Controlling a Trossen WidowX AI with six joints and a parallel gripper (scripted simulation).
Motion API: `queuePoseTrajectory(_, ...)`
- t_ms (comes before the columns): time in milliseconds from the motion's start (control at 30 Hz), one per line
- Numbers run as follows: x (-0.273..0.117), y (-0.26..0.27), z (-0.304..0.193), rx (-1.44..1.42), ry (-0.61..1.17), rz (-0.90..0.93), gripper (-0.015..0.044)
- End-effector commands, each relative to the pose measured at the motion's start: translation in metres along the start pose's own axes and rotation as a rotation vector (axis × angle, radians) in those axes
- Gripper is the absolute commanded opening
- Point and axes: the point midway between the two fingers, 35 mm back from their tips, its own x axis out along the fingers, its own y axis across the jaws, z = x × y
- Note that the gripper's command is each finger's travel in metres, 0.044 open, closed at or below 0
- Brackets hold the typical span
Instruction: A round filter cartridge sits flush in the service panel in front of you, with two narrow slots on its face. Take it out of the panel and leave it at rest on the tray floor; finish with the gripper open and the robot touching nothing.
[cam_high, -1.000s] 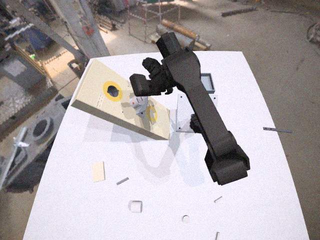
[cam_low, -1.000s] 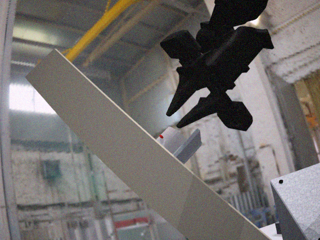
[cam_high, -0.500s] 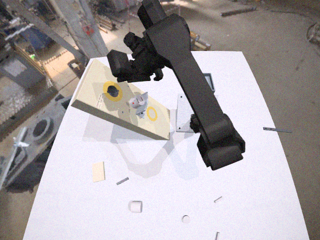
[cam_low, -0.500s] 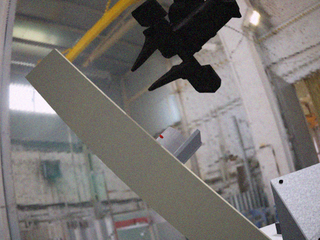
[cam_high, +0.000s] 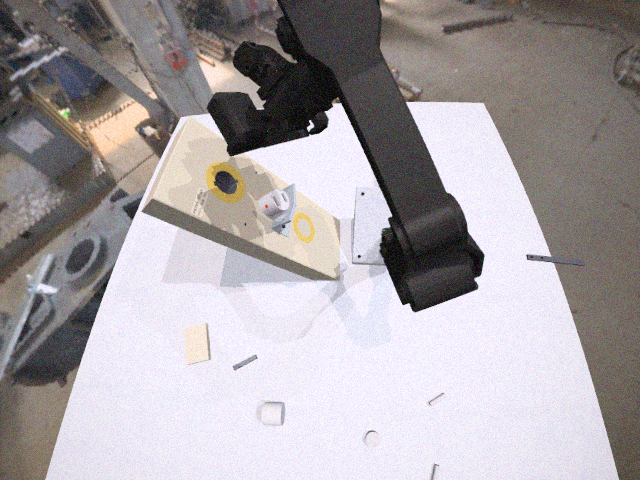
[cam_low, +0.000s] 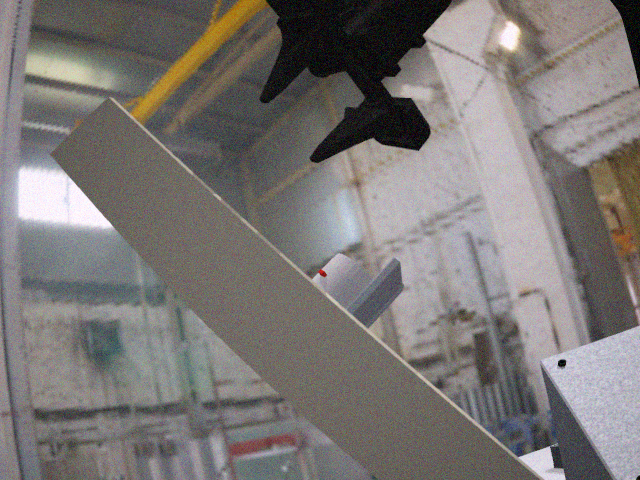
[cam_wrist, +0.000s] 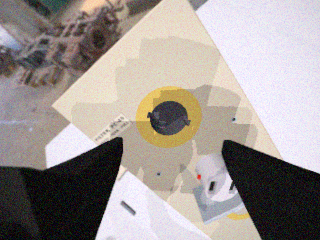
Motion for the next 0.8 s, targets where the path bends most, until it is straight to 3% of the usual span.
queuePoseTrajectory(0, 0.020, -0.029, -0.033, -0.382, 0.145, -0.093, 0.0305)
queuePoseTrajectory(167, 0.034, -0.054, -0.066, -0.744, 0.315, -0.119, 0.0305)
queuePoseTrajectory(767, 0.035, -0.055, -0.067, -0.758, 0.322, -0.119, 0.0305)
